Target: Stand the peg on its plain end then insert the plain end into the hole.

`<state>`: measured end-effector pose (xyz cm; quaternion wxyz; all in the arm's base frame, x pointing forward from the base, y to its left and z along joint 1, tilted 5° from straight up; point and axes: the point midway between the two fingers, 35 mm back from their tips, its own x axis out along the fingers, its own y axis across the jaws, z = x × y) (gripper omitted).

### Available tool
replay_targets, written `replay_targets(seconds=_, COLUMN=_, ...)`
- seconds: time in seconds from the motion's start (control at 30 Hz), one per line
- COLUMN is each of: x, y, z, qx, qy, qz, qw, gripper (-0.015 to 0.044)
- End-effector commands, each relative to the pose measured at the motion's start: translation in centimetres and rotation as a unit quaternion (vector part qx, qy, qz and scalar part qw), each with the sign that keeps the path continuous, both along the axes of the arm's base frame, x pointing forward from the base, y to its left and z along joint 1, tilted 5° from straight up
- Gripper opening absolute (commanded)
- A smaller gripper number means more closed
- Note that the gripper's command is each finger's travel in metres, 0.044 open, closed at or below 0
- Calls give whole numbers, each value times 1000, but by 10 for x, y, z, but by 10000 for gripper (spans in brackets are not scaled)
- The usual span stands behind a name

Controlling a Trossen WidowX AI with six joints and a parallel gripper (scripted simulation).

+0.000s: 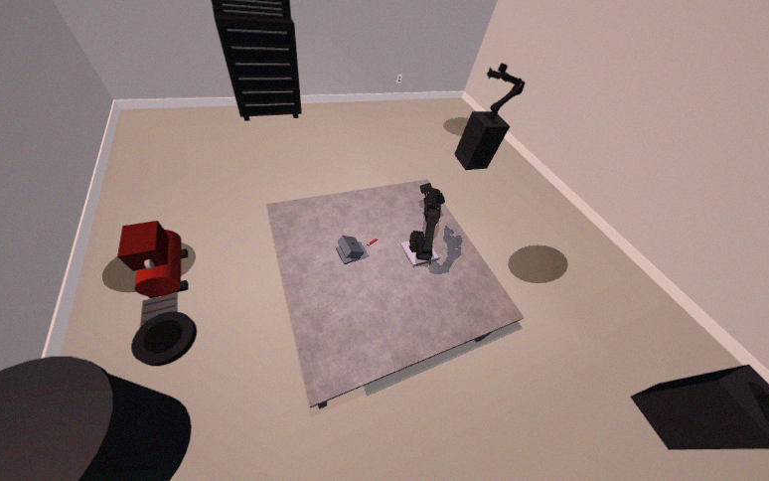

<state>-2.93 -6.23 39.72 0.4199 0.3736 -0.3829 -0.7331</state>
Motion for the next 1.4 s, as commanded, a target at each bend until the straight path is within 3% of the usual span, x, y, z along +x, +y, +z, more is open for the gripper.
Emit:
replay_targets(seconds=0.0, x=0, y=-1, z=0, qx=1, qy=-2, qz=2, qw=1000, gripper=426)
replay_targets(seconds=0.43, x=23, y=-85, z=-27, qx=97, qy=-132, qz=127, qw=978, gripper=440)
replay_targets(seconds=0.83, x=100, y=-145, z=-79, qx=241, qy=-212, qz=212, qw=923, gripper=440)
replay_targets(seconds=1.37, x=227, y=-136, z=-167, qx=425, qy=-190, qz=267, qw=844, gripper=440)
